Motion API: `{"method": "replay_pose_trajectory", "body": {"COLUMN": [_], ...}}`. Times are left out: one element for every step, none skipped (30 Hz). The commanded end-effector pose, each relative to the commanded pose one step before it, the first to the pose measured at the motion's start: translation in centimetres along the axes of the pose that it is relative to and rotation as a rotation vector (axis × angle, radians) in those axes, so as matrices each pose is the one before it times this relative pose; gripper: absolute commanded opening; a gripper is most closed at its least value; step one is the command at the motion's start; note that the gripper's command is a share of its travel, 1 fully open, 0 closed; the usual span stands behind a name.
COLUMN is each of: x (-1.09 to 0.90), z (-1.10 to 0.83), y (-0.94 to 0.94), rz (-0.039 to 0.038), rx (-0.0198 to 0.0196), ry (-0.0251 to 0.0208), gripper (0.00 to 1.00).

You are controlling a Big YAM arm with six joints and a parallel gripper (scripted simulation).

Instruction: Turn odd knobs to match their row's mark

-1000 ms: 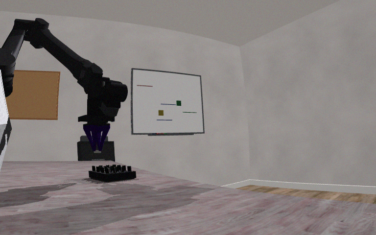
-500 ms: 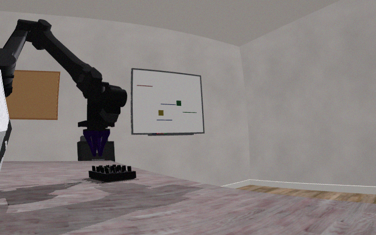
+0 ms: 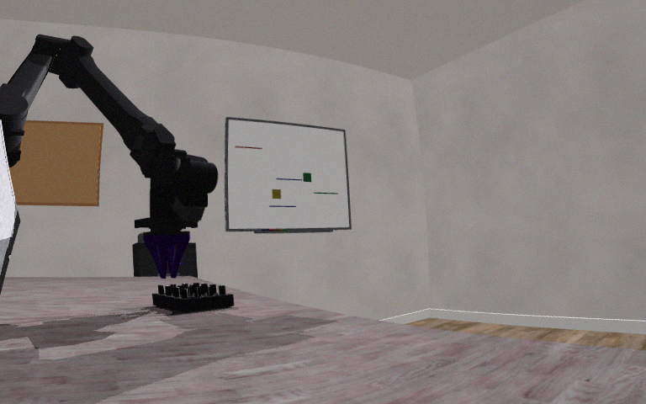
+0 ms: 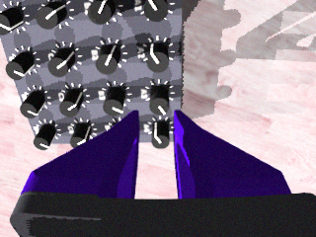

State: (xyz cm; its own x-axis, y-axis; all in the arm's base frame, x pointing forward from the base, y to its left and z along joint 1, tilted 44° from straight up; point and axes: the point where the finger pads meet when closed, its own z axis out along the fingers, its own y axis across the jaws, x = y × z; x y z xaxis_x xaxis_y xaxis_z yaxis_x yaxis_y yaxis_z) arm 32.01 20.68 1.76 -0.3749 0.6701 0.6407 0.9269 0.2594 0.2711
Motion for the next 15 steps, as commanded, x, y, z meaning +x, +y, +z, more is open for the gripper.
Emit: {"method": "replay_pose_trajectory", "body": {"x": [0.066, 0.026, 0.031, 0.013, 0.094, 0.07, -0.03, -0.105, 0.0, 0.0, -0.261, 0.054, 0.078, 0.098, 0.089], "z": [0.73, 0.055, 0.043, 0.054, -0.045, -0.026, 0.078, 0.112, 0.0, 0.0, -0.069, 0.09, 0.034, -0.027, -0.045], "y": [-0.246, 0.121, 0.147, 0.051, 0.059, 0.031, -0.065, -0.104, 0.0, 0.0, -0.311, 0.007, 0.043, 0.077, 0.074], "rz": [0.00801, -0.00144, -0.00174, -0.0006, -0.00274, -0.00192, 0.00131, 0.00348, 0.0, 0.0, 0.01467, -0.00354, -0.00385, -0.00464, -0.00399], "rx": [0.00821, -0.00164, -0.00198, -0.00069, -0.0031, -0.00218, 0.00149, 0.00289, 0.0, 0.0, 0.00937, -0.00025, -0.00156, -0.00279, -0.00271], "ry": [-0.00145, 0.00007, 0.00009, 0.00007, 0.00012, 0.00013, 0.00005, -0.00032, 0.0, 0.0, -0.00208, 0.00062, 0.00068, 0.00042, 0.00037], "gripper": [0.19, 0.19, 0.19, 0.19, 0.19, 0.19, 0.19, 0.19, 0.19, 0.19, 0.19, 0.19, 0.19, 0.19, 0.19]}}
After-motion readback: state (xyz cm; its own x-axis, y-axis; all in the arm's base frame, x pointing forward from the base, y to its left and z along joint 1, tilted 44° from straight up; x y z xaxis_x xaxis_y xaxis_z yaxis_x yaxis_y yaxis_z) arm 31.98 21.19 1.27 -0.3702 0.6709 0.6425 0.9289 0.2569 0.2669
